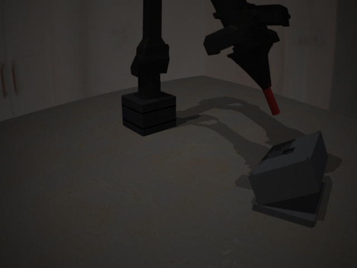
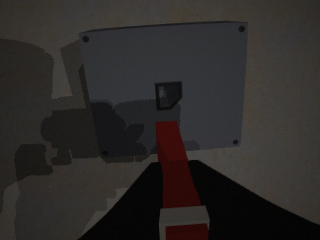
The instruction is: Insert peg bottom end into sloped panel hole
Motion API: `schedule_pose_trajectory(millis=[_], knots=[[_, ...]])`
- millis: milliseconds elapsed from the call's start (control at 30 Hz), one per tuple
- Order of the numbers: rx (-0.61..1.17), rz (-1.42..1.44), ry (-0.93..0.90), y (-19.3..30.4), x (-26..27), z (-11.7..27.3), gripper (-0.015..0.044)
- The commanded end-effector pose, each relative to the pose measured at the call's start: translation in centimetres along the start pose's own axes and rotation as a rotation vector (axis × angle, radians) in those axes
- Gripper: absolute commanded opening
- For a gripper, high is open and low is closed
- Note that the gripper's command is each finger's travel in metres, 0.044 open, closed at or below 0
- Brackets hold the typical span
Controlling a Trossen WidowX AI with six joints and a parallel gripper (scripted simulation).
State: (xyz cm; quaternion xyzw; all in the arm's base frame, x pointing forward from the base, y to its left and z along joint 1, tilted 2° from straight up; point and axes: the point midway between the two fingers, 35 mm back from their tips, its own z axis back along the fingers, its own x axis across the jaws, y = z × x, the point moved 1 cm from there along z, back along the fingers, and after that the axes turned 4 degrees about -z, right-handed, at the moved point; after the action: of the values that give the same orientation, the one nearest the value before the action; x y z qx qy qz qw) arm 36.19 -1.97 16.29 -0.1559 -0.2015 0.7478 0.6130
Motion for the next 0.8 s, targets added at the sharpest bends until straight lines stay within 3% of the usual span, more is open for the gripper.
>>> schedule_pose_trajectory(millis=[0,767], knots=[[0.002,0.011,-0.003,0.0,-0.1,-1.0,0.0],[-0.013,0.033,0.0,-0.4,-0.7,-3.5,0.0]])
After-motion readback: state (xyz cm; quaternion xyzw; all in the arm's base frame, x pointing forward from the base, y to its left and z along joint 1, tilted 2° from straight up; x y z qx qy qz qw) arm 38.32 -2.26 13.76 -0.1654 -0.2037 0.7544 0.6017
